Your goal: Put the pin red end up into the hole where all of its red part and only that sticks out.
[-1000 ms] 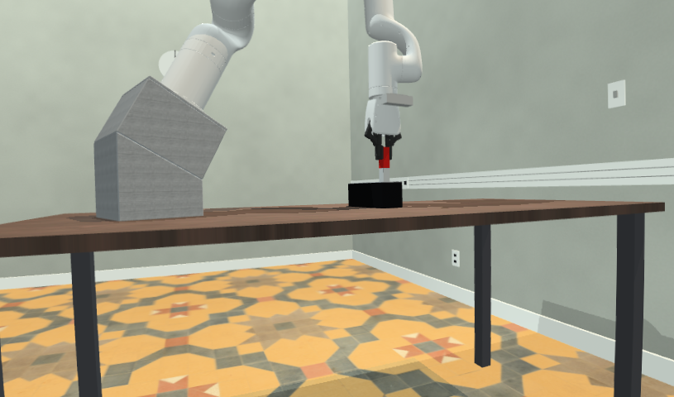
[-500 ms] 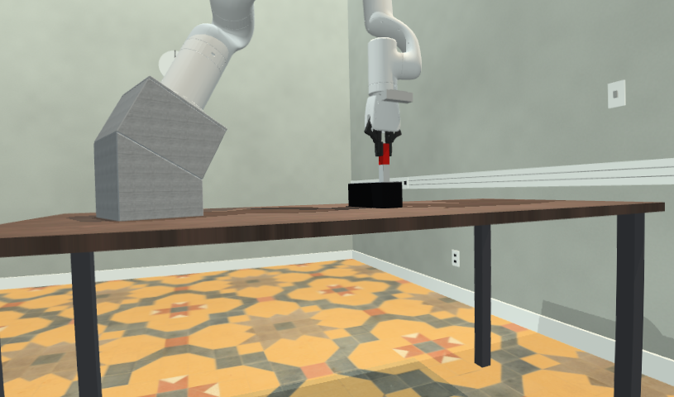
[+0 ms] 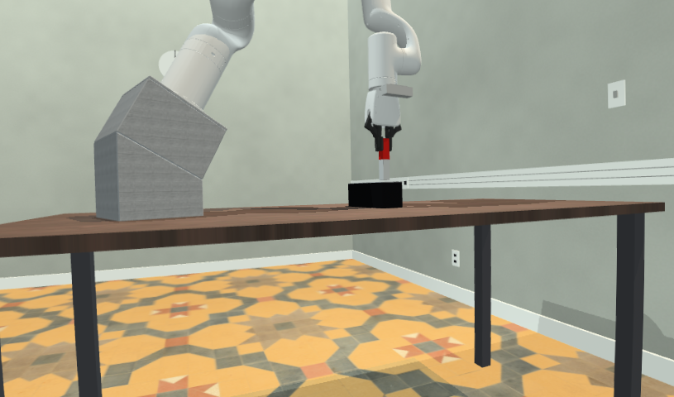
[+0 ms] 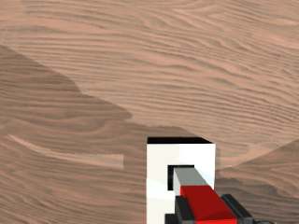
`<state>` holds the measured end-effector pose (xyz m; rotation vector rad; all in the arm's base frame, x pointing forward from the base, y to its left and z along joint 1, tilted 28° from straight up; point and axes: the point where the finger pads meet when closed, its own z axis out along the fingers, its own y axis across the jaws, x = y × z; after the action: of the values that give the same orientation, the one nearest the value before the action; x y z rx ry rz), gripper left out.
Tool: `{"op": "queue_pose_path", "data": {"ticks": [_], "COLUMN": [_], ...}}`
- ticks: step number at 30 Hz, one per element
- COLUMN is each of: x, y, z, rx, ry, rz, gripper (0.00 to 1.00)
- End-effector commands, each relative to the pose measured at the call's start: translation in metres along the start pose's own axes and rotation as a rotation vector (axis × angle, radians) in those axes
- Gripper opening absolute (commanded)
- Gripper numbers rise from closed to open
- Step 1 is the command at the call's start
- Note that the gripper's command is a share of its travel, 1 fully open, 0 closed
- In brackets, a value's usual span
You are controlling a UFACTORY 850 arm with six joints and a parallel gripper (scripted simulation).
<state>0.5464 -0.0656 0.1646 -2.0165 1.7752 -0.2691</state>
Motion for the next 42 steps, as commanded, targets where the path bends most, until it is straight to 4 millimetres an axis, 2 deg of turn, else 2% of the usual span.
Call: {"op": "queue_pose_path", "data": {"ticks": [1,4,5,21,22,25,27,38,39,42], "x": [0.0,0.0,0.0,0.0,0.0,0.0,0.0,0.0,-0.061,-0.061], "y": [-0.001,-0.001,0.0,0.0,0.001,0.001,0.001,0.001,0.0,0.0], "z": [-0.001,-0.001,-0.016,-0.016,-0.086,-0.092,-0.116,-0.116,-0.125,-0.125], "rx": [0.001,0.001,0.001,0.001,0.001,0.001,0.001,0.001,0.011,0.011], "ry": [0.0,0.0,0.001,0.001,0.0,0.0,0.0,0.0,0.002,0.002], "rz": [0.0,0.0,0.0,0.0,0.0,0.0,0.0,0.0,-0.001,-0.001], "gripper": [0.0,0.0,0.0,0.0,0.0,0.0,0.0,0.0,0.0,0.0]}}
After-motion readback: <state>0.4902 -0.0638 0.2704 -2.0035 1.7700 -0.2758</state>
